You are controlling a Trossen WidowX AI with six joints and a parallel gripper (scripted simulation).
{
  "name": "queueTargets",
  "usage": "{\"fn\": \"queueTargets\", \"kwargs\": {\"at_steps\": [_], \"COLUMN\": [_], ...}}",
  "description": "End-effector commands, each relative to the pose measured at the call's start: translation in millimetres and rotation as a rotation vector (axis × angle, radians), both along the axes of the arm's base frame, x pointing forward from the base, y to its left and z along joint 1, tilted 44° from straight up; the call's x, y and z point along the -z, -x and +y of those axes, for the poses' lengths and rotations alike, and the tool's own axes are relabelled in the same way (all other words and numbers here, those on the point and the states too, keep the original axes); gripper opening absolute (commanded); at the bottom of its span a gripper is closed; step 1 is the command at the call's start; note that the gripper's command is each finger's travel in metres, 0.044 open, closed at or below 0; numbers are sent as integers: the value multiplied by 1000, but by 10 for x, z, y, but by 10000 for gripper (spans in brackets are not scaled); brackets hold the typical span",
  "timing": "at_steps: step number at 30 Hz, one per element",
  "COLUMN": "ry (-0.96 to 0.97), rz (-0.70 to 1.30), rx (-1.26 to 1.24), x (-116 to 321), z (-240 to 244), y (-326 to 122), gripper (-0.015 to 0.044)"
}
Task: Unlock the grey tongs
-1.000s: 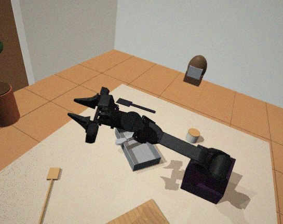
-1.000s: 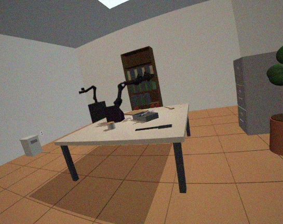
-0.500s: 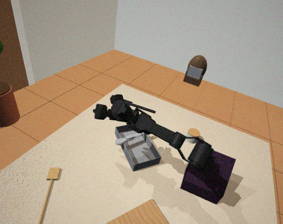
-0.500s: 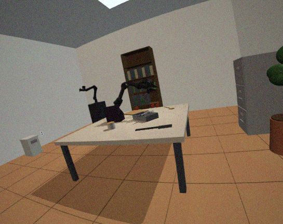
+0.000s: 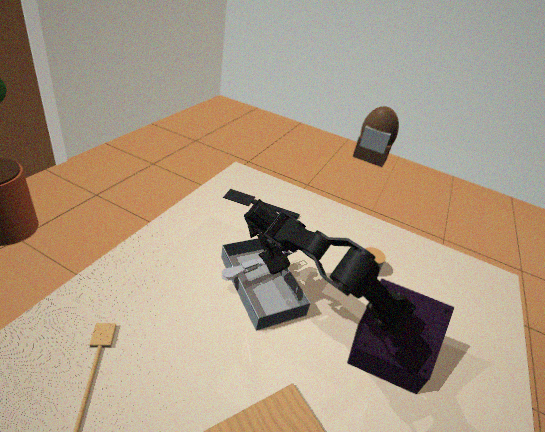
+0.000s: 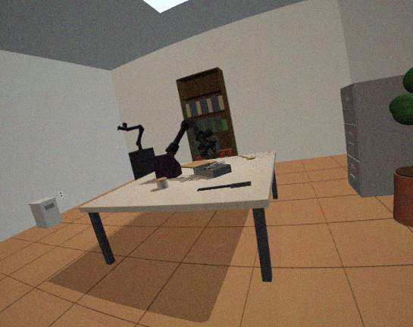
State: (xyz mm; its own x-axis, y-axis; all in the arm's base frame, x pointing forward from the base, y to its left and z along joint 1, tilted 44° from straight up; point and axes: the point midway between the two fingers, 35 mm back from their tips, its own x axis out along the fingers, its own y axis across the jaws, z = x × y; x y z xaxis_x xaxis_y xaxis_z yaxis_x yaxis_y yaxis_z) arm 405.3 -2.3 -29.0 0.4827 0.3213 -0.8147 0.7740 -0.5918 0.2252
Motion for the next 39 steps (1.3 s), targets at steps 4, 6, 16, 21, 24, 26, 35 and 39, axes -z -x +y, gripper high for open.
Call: {"fn": "queueTargets", "kwargs": {"at_steps": [4, 6, 16, 21, 24, 26, 35, 39], "ry": [-138, -138, -139, -139, -139, -139, -139, -139], "rz": [257, 257, 256, 256, 256, 256, 256, 256], "rx": [183, 183, 183, 183, 183, 183, 183, 183], "x": [410, 410, 360, 367, 392, 417, 536, 591], "z": [18, 18, 76, 79, 89, 99, 148, 171], "y": [444, 444, 376, 373, 359, 346, 288, 265], "gripper": [260, 260, 260, 260, 260, 260, 260, 260]}}
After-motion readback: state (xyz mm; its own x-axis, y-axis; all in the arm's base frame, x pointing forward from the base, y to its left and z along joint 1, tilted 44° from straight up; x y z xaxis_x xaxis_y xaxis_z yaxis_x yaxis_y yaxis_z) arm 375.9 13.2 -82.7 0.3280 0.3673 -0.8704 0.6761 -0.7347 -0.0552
